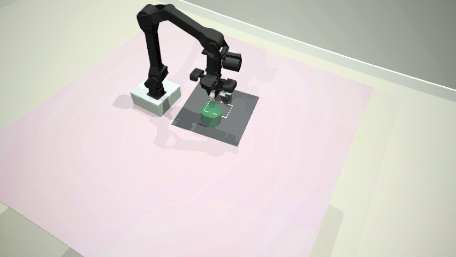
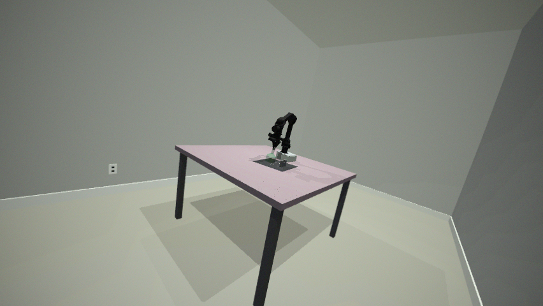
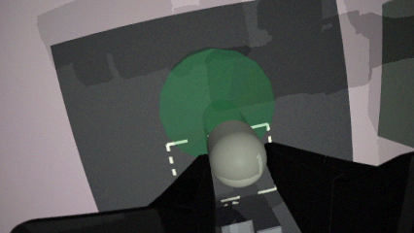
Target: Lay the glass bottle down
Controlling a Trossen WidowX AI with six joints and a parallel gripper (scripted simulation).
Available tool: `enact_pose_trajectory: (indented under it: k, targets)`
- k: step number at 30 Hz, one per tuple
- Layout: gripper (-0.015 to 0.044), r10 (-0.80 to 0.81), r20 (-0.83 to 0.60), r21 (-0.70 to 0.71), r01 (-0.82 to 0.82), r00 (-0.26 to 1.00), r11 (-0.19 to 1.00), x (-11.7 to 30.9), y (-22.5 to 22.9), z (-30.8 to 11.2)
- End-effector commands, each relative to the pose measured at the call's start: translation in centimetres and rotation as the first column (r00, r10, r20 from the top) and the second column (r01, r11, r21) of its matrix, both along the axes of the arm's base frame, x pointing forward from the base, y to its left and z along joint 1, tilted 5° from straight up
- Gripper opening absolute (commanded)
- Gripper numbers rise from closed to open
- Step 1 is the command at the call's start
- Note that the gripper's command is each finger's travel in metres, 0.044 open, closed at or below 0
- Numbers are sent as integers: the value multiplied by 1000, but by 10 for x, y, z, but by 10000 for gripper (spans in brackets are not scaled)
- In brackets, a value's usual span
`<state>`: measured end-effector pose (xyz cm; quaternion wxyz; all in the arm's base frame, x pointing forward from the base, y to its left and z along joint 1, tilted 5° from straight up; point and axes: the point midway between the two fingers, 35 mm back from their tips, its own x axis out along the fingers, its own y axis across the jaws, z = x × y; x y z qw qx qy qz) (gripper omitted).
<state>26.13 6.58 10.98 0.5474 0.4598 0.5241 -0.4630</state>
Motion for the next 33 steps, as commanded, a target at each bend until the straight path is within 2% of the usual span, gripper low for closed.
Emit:
enact_pose_trajectory:
  k: [1, 33]
  targets:
    - [108, 4, -1, 13, -4, 1000, 1000, -1, 9, 2]
    - [108, -27, 6, -76, 27, 1000, 997, -5, 33, 4]
